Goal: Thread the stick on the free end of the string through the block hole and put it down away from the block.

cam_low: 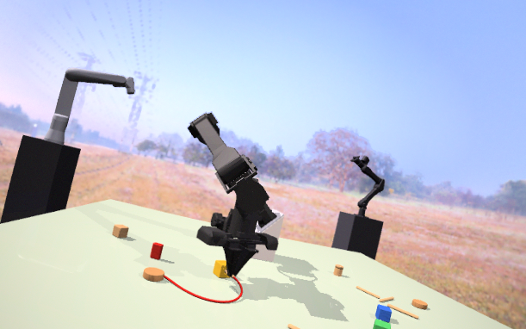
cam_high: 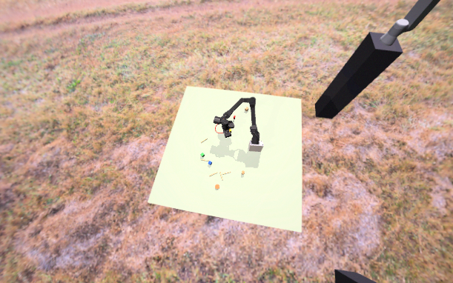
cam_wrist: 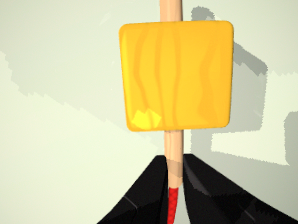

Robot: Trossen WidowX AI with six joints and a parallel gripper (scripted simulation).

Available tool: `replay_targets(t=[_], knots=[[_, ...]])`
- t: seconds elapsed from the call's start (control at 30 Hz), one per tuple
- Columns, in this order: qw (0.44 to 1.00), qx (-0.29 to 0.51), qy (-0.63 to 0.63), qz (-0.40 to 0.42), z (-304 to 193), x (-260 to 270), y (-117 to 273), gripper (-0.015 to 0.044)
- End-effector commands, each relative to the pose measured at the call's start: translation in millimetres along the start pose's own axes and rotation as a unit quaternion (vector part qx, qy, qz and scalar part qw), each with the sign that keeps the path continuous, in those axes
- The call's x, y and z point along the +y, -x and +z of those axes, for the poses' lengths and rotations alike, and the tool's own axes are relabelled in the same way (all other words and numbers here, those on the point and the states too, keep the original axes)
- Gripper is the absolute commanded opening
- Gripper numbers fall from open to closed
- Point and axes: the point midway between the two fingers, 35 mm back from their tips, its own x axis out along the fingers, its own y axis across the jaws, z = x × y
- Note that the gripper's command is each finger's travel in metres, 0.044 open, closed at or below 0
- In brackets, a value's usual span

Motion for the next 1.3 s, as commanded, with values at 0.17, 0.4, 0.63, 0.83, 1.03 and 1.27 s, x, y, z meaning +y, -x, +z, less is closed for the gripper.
replay_targets(t=[0.17,0.4,0.63,0.83,1.03,1.27], knots=[[1.000,0.000,0.002,-0.002,13,-1,0,0.0000],[1.000,0.000,0.000,0.000,10,0,0,0.0122],[1.000,0.001,0.000,-0.004,6,-1,39,0.0122],[1.000,0.000,0.001,-0.002,9,0,80,0.0122],[1.000,0.000,0.001,-0.002,9,0,80,0.0122],[0.985,0.001,0.170,-0.004,14,-1,75,0.0122]])
